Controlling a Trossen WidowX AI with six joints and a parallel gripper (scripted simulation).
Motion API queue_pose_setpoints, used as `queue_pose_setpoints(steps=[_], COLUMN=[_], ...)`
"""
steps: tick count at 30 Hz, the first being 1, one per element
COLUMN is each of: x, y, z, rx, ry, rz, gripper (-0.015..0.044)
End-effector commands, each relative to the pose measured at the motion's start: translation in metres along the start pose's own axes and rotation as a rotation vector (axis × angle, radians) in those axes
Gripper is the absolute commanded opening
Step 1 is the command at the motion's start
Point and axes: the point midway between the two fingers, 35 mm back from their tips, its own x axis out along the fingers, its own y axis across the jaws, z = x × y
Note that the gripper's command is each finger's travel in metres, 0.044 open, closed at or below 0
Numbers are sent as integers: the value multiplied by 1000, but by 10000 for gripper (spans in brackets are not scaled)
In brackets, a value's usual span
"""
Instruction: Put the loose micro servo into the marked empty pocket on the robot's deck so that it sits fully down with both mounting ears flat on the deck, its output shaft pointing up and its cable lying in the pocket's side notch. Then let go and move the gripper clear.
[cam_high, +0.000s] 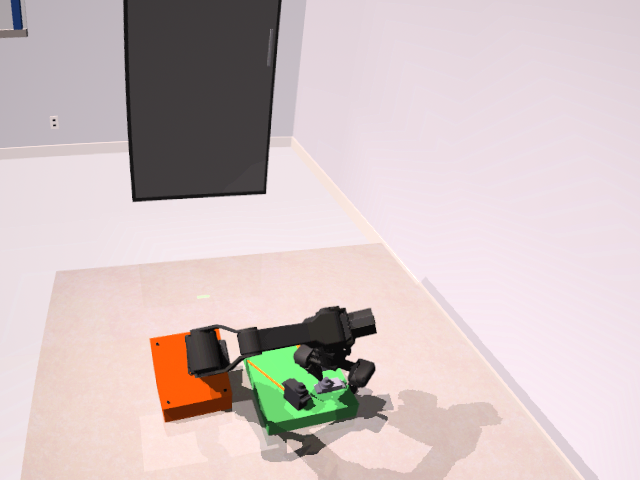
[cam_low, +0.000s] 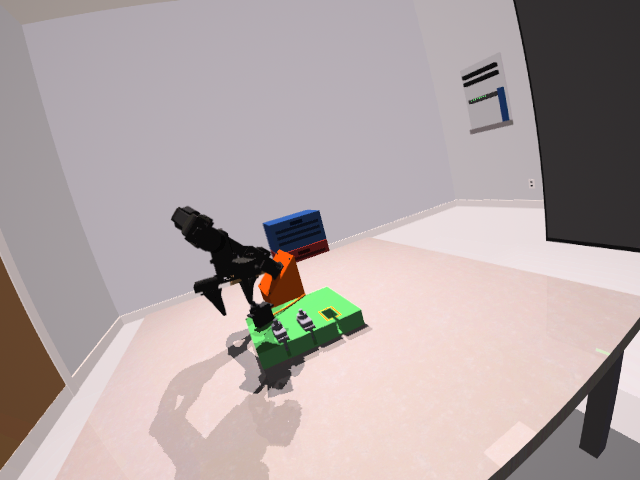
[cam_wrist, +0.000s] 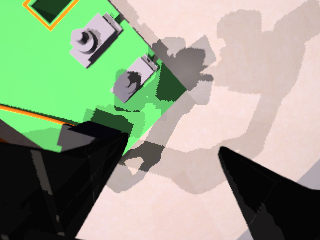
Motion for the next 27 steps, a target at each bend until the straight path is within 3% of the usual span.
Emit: queue_pose_setpoints(steps=[1,27], x=[1,-12], y=[14,84], z=[1,-8], rx=[-140,-1022], ry=[9,19], rz=[36,224], gripper=[440,440])
